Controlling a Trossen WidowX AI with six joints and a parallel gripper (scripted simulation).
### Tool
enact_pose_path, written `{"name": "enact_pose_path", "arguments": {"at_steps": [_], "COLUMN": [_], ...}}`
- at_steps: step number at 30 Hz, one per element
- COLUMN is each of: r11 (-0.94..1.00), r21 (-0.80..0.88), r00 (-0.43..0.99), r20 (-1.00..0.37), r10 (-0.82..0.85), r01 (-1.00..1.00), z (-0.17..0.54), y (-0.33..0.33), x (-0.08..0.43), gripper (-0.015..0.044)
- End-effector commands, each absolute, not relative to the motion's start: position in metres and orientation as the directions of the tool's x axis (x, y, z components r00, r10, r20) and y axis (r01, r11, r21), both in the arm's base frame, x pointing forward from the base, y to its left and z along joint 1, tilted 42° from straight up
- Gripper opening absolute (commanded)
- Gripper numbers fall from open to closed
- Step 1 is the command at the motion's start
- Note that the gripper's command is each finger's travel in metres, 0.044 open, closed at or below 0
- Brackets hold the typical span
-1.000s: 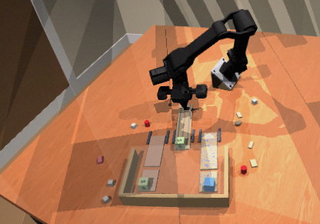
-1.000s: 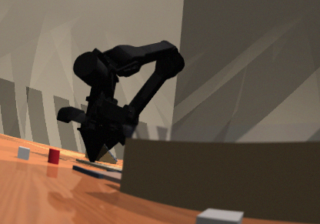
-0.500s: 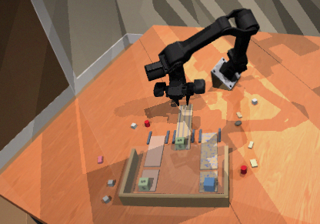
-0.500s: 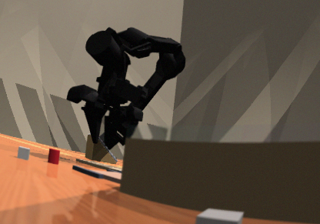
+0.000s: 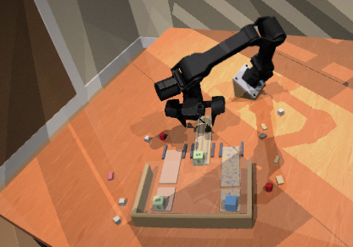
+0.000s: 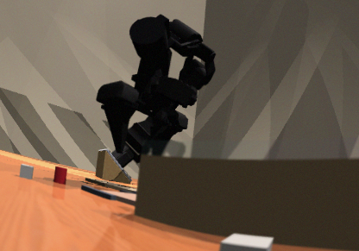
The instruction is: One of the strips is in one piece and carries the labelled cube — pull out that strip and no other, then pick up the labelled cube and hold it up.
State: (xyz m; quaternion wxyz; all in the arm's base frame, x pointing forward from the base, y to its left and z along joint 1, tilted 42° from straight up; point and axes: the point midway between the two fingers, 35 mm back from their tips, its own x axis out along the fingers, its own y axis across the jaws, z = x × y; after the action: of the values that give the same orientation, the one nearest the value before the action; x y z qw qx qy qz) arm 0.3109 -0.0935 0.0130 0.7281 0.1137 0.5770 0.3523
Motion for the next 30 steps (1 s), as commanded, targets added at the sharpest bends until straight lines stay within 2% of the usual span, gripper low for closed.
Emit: {"name": "enact_pose_path", "arguments": {"at_steps": [1,22,29,30], "r11": [0.721,0.720,0.720,0.720], "r21": [0.584,0.583,0.583,0.583], "r00": [0.081,0.084,0.085,0.085], "r20": [-0.754,-0.752,-0.752,-0.752], "r10": [0.652,0.653,0.653,0.653], "r01": [-0.374,-0.376,-0.377,-0.377], "z": [0.017,0.051,0.044,0.043], "y": [-0.090,-0.070,-0.064,-0.063], "x": [0.324,0.407,0.409,0.409], "gripper": [0.0440,0.0440,0.0256,0.0250]}}
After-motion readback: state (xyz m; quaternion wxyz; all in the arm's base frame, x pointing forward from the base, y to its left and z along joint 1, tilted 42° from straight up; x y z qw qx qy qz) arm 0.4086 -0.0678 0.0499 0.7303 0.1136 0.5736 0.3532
